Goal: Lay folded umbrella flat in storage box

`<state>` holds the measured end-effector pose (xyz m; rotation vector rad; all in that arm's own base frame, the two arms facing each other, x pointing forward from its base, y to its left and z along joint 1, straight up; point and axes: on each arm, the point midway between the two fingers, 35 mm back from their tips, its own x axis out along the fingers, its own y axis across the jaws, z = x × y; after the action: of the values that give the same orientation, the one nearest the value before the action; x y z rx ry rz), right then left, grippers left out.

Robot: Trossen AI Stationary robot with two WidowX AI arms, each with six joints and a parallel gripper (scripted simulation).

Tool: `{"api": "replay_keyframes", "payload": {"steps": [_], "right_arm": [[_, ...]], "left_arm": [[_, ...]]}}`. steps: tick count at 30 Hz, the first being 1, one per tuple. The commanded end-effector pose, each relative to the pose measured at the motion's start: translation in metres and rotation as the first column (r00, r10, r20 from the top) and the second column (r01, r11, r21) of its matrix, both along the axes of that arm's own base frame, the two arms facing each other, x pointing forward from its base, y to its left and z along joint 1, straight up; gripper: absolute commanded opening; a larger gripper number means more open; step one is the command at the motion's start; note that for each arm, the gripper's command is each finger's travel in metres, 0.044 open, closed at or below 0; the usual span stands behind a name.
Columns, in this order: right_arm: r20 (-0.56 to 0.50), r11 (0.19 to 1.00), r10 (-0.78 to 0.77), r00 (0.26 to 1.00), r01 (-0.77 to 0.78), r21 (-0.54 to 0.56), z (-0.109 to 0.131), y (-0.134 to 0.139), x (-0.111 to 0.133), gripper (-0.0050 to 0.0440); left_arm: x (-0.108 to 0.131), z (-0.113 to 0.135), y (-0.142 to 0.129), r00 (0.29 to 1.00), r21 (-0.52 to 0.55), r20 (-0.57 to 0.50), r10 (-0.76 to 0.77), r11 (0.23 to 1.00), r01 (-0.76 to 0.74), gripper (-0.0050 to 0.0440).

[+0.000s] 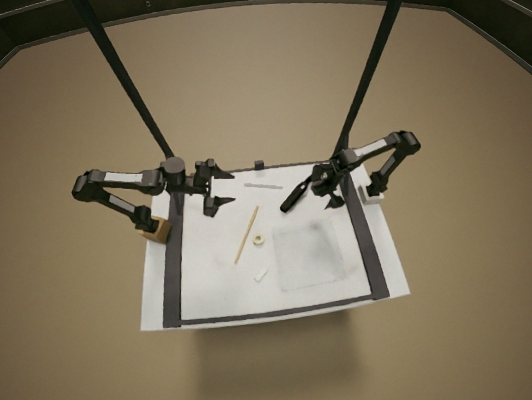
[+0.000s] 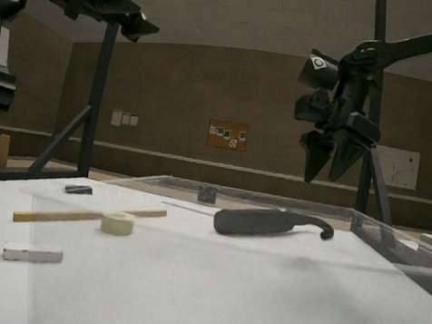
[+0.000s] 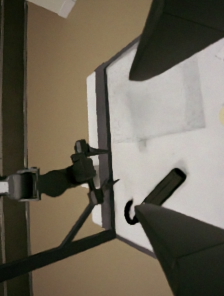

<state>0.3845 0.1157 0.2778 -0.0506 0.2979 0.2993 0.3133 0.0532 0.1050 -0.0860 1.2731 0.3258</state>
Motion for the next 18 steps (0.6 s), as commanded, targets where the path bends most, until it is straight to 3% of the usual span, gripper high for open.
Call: {"api": "replay_keyframes", "payload": {"steps": [1, 7, 18], "right_arm": [[-0.087, 0.995, 0.091, 0.992, -0.094, -0.026, -0.006, 0.046, 0.023, 0.0400], [-0.188, 0.981, 0.175, 0.967, -0.188, -0.055, -0.029, 0.093, 0.030, 0.0400], [-0.223, 0.974, 0.195, 0.955, -0.214, -0.066, -0.040, 0.107, 0.032, 0.0400]], "left_arm": [[0.034, 0.005, -0.049, 0.979, -0.046, 0.058, -0.198, 0.979, 0.200, 0.0440], [0.048, 0.004, -0.102, 0.920, -0.084, 0.096, -0.380, 0.918, 0.388, 0.0440], [0.051, 0.003, -0.114, 0.901, -0.093, 0.104, -0.422, 0.898, 0.431, 0.0440]]}}
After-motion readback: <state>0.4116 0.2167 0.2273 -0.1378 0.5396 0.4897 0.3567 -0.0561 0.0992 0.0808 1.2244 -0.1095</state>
